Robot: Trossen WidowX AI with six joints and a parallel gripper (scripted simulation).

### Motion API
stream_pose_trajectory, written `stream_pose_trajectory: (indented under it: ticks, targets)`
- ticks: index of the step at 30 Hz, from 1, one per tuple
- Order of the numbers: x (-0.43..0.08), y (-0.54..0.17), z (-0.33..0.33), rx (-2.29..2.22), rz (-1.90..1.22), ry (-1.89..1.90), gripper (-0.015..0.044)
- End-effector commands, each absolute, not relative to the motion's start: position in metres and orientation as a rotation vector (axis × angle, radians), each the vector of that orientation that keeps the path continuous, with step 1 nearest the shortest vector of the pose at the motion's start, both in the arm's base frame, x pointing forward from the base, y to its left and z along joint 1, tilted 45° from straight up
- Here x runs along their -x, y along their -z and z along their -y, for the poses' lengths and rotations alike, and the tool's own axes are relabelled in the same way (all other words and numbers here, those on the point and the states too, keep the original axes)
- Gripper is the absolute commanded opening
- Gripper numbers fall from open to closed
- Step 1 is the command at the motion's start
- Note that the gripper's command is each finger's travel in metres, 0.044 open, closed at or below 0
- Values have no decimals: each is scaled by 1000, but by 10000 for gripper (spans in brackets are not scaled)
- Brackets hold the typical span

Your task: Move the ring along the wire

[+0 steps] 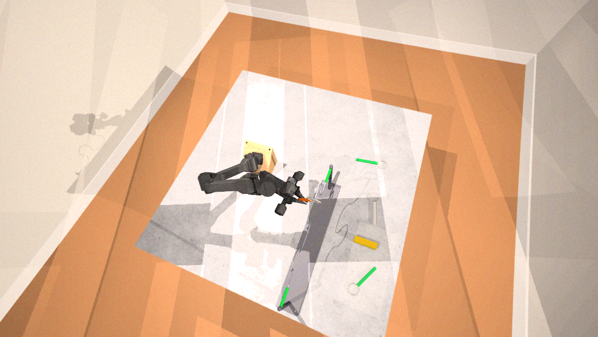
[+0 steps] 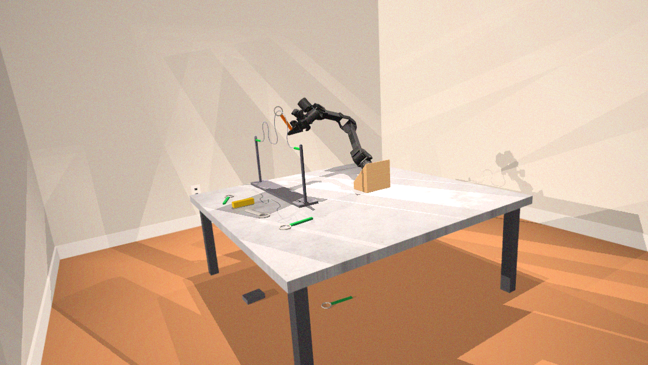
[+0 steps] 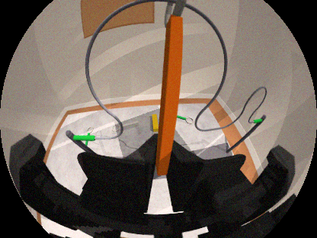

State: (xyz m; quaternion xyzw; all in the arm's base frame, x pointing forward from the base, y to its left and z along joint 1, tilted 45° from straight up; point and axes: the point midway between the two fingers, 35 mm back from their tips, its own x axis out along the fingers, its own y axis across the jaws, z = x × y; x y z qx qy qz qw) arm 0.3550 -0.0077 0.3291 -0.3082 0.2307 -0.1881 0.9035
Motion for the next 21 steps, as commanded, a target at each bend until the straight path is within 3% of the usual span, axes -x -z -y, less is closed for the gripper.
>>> stream_pose_trajectory:
  ticks: [1, 21]
  targets:
    - [-354, -331, 9, 690, -469, 402, -150]
    - [-353, -337, 15, 938, -449, 458, -150]
